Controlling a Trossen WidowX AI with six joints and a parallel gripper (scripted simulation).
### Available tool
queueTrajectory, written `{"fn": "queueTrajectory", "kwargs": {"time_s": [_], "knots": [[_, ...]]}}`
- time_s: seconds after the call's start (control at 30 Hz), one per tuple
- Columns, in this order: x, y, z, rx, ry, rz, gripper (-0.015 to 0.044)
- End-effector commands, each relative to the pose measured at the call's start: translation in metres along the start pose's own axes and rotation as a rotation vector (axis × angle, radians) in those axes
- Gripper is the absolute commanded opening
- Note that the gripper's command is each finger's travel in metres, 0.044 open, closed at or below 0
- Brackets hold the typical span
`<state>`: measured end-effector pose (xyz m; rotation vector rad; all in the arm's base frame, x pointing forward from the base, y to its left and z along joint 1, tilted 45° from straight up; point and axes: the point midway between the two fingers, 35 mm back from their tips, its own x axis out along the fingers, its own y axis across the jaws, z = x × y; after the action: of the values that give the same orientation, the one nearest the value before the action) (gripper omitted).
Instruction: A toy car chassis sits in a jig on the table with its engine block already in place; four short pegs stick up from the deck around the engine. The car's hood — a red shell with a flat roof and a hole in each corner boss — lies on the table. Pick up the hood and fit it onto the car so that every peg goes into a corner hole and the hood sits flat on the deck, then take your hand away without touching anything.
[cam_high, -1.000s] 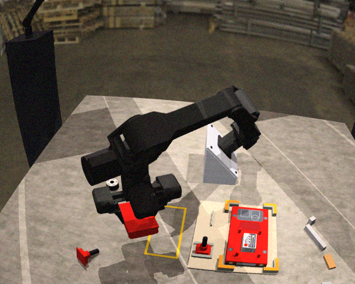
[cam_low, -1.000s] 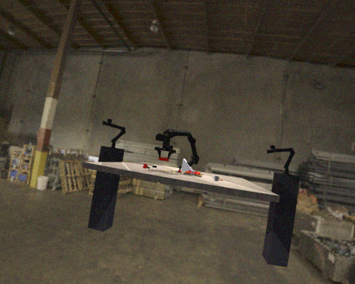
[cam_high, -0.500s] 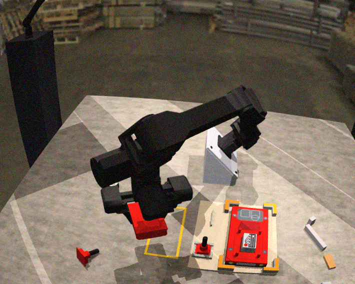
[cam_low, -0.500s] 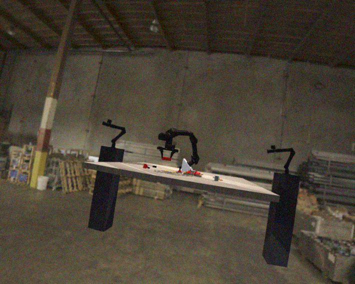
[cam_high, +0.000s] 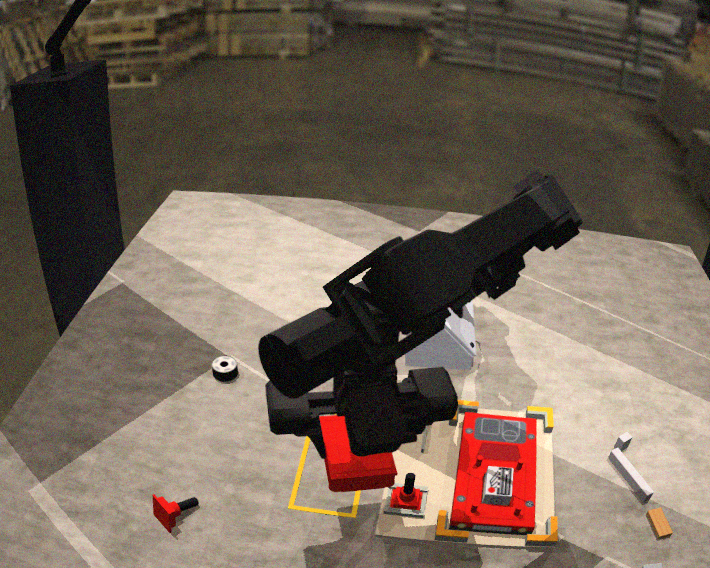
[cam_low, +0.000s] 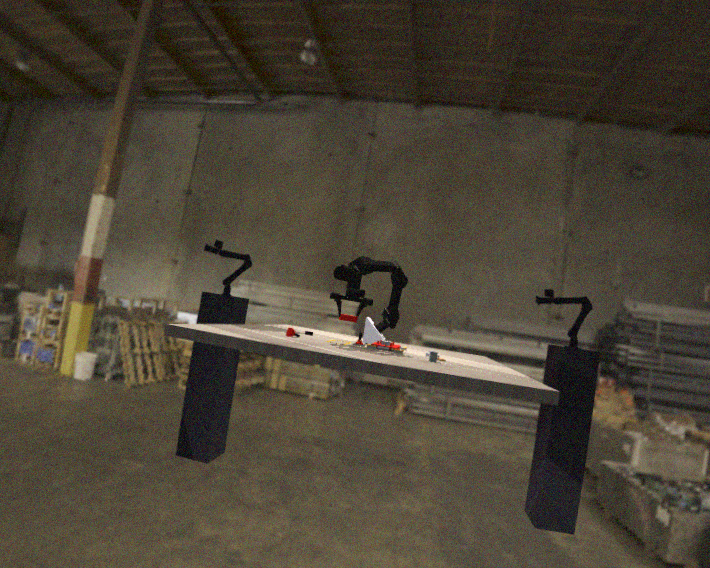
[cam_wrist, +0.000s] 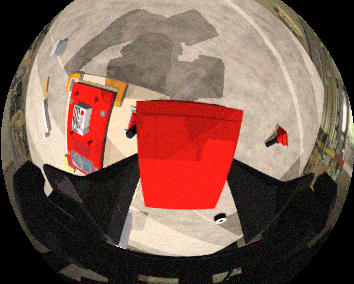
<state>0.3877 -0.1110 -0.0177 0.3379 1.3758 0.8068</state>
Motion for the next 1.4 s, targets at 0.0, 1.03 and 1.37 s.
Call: {"fn": "queueTrajectory", "kwargs": {"time_s": [0.0, 1.03, 1.37], "knots": [[-0.004, 0.019, 0.008, 0.031, -0.008, -0.003, 0.0], [0.001, 0.158, 0.024, 0.319, -0.003, 0.018, 0.0], [0.005, 0.176, 0.024, 0.356, -0.001, 0.024, 0.0]]}}
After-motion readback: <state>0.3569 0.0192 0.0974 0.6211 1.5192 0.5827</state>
